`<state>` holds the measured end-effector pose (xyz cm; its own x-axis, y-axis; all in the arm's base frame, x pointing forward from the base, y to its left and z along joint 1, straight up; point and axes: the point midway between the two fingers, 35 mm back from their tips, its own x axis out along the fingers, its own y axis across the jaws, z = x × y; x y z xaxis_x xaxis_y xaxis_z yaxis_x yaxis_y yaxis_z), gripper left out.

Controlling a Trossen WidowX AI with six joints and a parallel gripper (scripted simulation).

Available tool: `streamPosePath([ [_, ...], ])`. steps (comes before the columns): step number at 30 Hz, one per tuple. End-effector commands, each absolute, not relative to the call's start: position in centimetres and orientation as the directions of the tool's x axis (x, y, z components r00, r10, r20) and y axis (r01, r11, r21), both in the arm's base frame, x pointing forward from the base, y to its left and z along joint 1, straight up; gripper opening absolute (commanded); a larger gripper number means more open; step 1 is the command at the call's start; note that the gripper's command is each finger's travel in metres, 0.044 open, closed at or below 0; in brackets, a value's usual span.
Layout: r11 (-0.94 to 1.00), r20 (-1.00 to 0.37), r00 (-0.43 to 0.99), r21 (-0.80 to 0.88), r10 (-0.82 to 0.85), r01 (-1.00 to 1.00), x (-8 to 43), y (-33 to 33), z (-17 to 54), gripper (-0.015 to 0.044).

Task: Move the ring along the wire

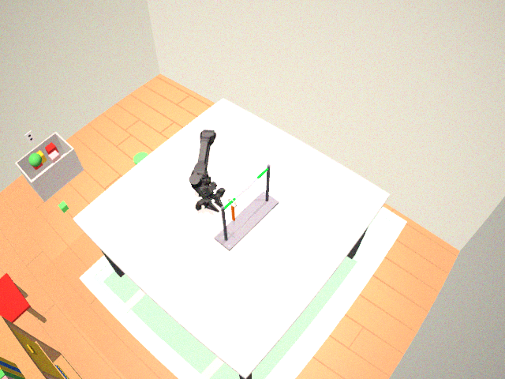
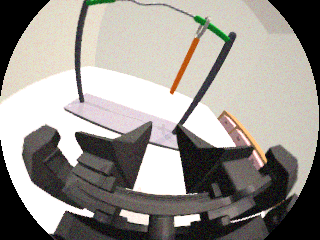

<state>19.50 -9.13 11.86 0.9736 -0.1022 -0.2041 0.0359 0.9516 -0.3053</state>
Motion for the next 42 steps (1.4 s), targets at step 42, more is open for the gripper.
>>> streamPosePath([
  [42,1.0,-0.078,0.997,-0.01,-0.025,0.024,26.4,-10.6,15.6,0.016],
])
